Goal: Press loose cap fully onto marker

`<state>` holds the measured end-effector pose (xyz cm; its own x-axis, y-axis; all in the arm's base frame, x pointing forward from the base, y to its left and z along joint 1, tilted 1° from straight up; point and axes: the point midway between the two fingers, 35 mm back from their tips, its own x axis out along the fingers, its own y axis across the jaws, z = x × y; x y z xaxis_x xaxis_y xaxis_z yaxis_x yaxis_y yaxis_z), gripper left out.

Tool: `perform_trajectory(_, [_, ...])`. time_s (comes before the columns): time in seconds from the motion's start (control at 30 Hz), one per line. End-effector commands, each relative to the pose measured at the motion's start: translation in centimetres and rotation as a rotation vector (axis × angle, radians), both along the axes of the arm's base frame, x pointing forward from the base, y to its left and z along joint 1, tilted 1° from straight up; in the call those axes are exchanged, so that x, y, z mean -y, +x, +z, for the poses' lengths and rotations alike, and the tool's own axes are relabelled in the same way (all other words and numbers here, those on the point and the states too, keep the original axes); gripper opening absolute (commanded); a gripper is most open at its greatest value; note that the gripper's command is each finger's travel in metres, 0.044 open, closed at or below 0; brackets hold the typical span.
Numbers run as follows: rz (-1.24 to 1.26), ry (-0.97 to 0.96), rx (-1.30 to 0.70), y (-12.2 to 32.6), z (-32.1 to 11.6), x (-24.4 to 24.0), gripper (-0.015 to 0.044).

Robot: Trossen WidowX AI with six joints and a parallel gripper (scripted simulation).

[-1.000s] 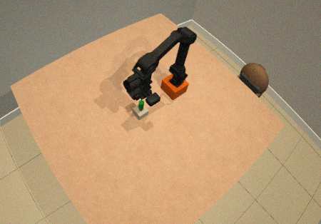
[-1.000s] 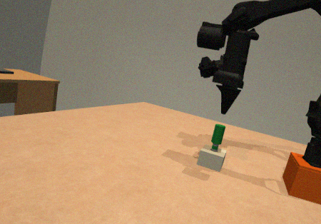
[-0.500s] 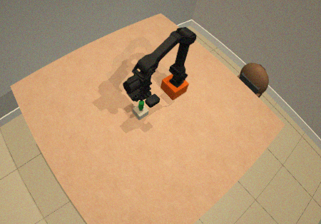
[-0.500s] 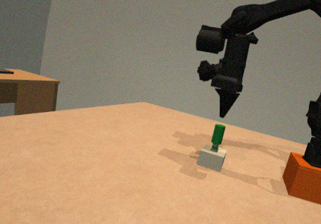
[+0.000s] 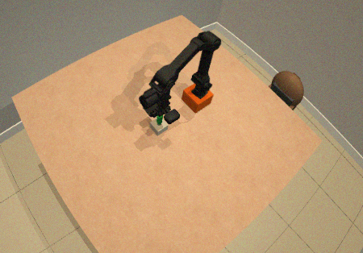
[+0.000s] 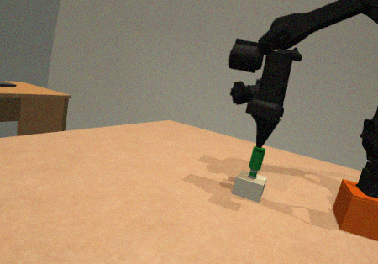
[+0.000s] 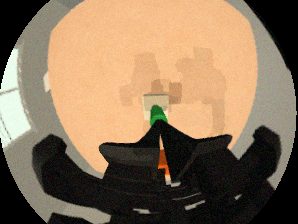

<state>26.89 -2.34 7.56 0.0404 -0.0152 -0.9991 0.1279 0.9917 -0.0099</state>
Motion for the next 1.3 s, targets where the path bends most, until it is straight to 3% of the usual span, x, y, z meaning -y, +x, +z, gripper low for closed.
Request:
perform_trajectory(0.0, [-0.003,0.002,-0.009,-0.2,-0.7,0.0,0.0000])
perform_trajectory(0.4, [0.000,-0.001,0.009,0.3,-0.3,0.0,0.0000])
perform_trajectory(0.63, [0.000,0.000,0.009,0.2,7.6,-0.1,0.0000])
perform_trajectory(0.83, [0.000,0.000,0.009,0.0,8.4,-0.1,0.0000])
perform_trajectory(1.27, [0.000,0.000,0.009,0.0,8.4,-0.1,0.0341])
